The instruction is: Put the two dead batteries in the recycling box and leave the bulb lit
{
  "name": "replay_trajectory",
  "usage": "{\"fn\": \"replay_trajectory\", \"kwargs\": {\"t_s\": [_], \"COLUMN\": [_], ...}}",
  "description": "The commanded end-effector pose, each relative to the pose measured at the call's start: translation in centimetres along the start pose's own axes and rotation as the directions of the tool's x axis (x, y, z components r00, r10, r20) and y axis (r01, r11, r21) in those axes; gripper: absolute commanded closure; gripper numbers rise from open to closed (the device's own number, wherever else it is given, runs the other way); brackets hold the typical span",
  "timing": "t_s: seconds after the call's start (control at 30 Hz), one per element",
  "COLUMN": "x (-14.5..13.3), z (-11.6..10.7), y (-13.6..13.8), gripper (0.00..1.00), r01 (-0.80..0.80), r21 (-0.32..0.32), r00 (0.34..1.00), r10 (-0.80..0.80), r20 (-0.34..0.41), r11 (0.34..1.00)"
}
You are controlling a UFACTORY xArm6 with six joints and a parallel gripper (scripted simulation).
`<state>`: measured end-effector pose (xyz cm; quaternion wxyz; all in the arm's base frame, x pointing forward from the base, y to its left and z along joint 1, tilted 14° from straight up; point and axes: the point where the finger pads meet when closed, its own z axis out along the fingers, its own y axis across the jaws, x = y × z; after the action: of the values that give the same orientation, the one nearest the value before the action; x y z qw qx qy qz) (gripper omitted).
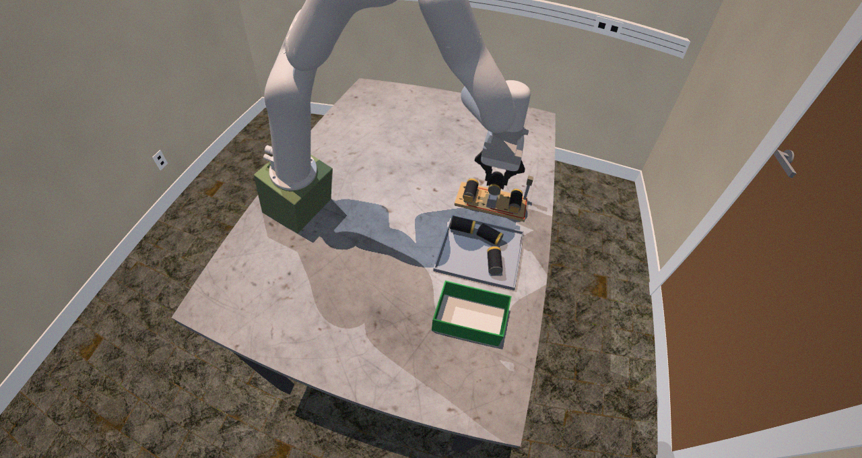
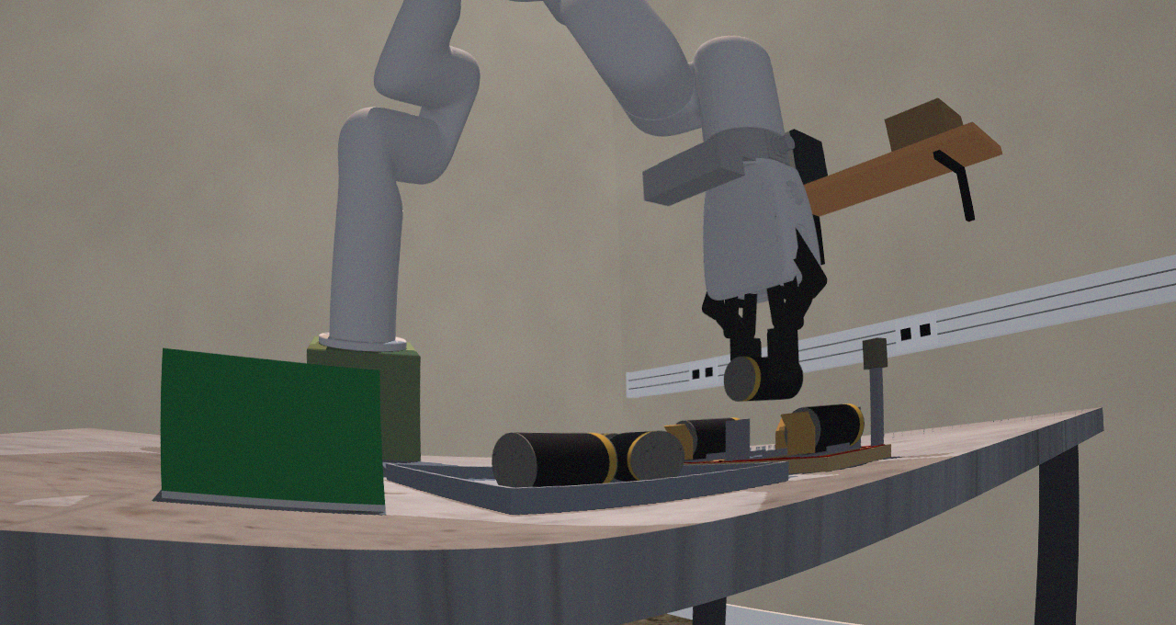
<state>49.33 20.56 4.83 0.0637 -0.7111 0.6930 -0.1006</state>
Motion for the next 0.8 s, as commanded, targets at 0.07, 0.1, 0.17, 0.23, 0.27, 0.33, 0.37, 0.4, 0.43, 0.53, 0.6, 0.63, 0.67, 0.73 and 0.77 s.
{"fn": "replay_trajectory", "kwargs": {"t_s": [0.07,0.1,0.17,0.23,0.27,0.33,0.37,0.4,0.43,0.53,0.6,0.63,0.67,0.73,0.77], "x": [-0.1,-0.1,-0.1,-0.1,-0.1,-0.1,-0.1,-0.1,-0.1,-0.1,-0.1,-0.1,-0.1,-0.1,-0.1], "z": [0.7,0.9,1.1,1.2,1.2,1.2,1.2,1.2,1.2,1.2,1.2,1.2,1.2,1.2,1.2], "y": [-0.2,-0.2,-0.2,-0.2,-0.2,-0.2,-0.2,-0.2,-0.2,-0.2,-0.2,-0.2,-0.2,-0.2,-0.2], "gripper": [0.72,0.72,0.72,0.72,0.72,0.72,0.72,0.72,0.72,0.72,0.72,0.72,0.72,0.72,0.72], "r01": [0.000,0.000,0.000,0.000,0.000,0.000,0.000,0.000,0.000,0.000,0.000,0.000,0.000,0.000,0.000], "r21": [0.004,0.004,0.004,0.004,0.004,0.004,0.004,0.004,0.004,0.004,0.004,0.004,0.004,0.004,0.004], "r00": [1.000,1.000,1.000,1.000,1.000,1.000,1.000,1.000,1.000,1.000,1.000,1.000,1.000,1.000,1.000], "r10": [0.000,0.000,0.000,0.000,0.000,0.000,0.000,0.000,0.000,0.000,0.000,0.000,0.000,0.000,0.000], "r20": [0.002,0.002,0.002,0.002,0.002,0.002,0.002,0.002,0.002,0.002,0.002,0.002,0.002,0.002,0.002], "r11": [1.000,1.000,1.000,1.000,1.000,1.000,1.000,1.000,1.000,1.000,1.000,1.000,1.000,1.000,1.000]}}
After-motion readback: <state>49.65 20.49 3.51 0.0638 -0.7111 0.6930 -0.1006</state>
